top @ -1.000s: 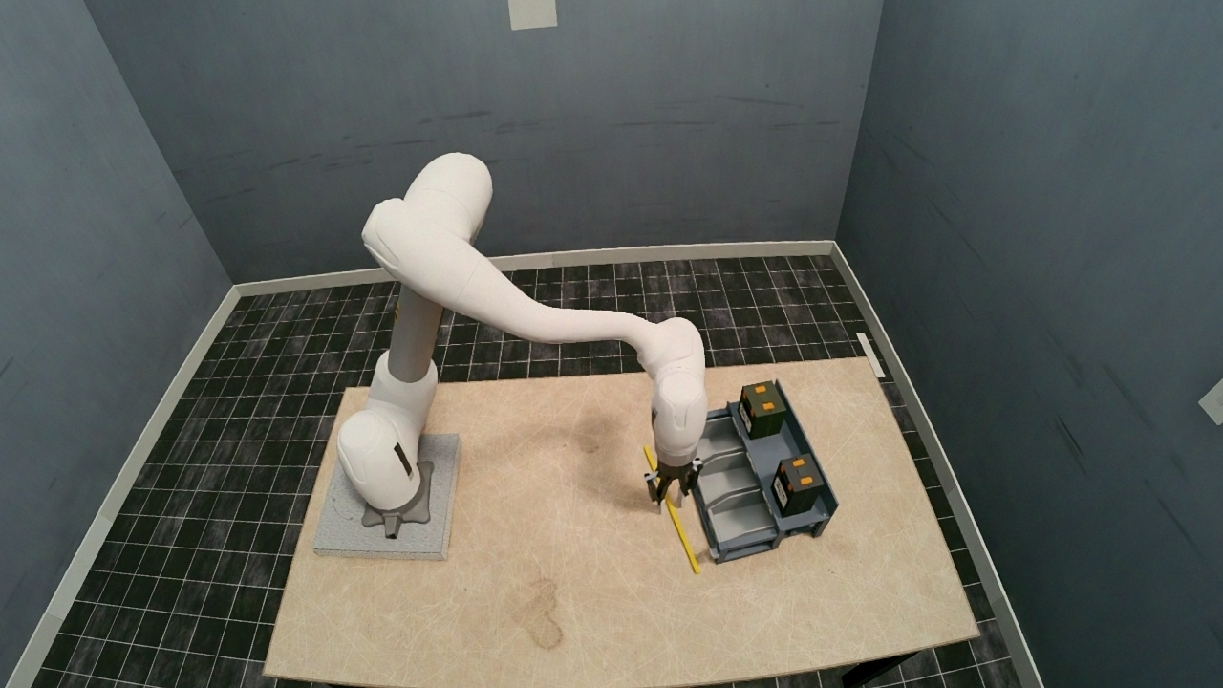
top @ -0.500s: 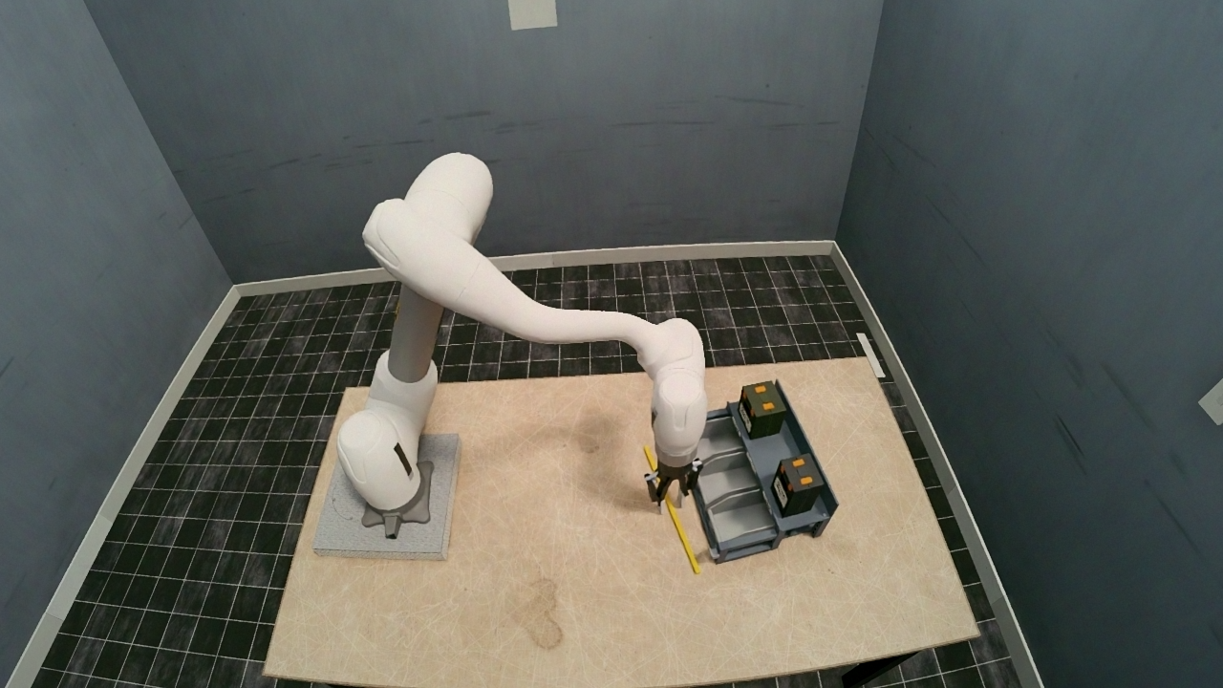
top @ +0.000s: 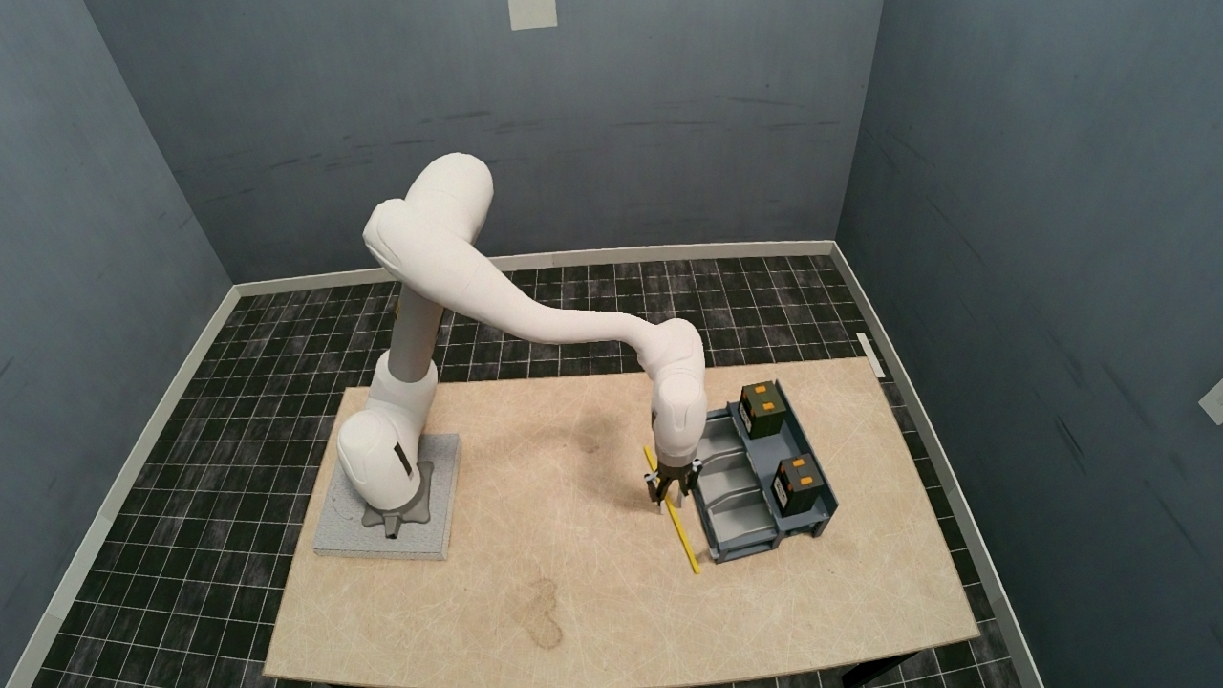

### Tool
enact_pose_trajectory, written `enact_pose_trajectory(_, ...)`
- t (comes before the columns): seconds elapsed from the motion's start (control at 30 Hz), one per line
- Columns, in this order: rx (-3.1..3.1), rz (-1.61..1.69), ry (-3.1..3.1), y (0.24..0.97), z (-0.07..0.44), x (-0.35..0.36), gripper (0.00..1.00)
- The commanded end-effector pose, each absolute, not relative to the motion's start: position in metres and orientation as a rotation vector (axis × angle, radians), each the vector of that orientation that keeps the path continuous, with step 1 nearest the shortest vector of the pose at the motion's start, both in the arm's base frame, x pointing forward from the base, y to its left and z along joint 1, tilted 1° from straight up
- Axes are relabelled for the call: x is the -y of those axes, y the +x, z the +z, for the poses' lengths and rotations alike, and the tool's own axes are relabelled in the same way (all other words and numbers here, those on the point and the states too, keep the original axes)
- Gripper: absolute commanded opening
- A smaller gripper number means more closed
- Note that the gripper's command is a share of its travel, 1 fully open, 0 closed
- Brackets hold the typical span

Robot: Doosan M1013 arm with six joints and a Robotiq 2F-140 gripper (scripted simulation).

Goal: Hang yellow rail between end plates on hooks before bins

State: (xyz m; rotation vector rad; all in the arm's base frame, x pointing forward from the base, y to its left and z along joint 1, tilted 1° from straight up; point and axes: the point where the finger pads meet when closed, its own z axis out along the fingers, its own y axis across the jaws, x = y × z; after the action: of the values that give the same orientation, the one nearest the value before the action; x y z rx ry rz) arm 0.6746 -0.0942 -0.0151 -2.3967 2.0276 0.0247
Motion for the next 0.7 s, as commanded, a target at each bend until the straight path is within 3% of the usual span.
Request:
enact_pose_trajectory(0.0,-2.027,0.025,-2.396,0.6744,-0.0205,0.0918,0.37)
enact_pose_trajectory(0.33,-2.027,0.025,-2.396,0.6744,-0.0205,0.0918,0.37)
enact_pose_trajectory(0.37,-2.027,0.025,-2.397,0.6746,-0.0157,0.0939,0.1)
enact_pose_trajectory(0.67,-2.027,0.025,-2.397,0.6746,-0.0157,0.0939,0.1)
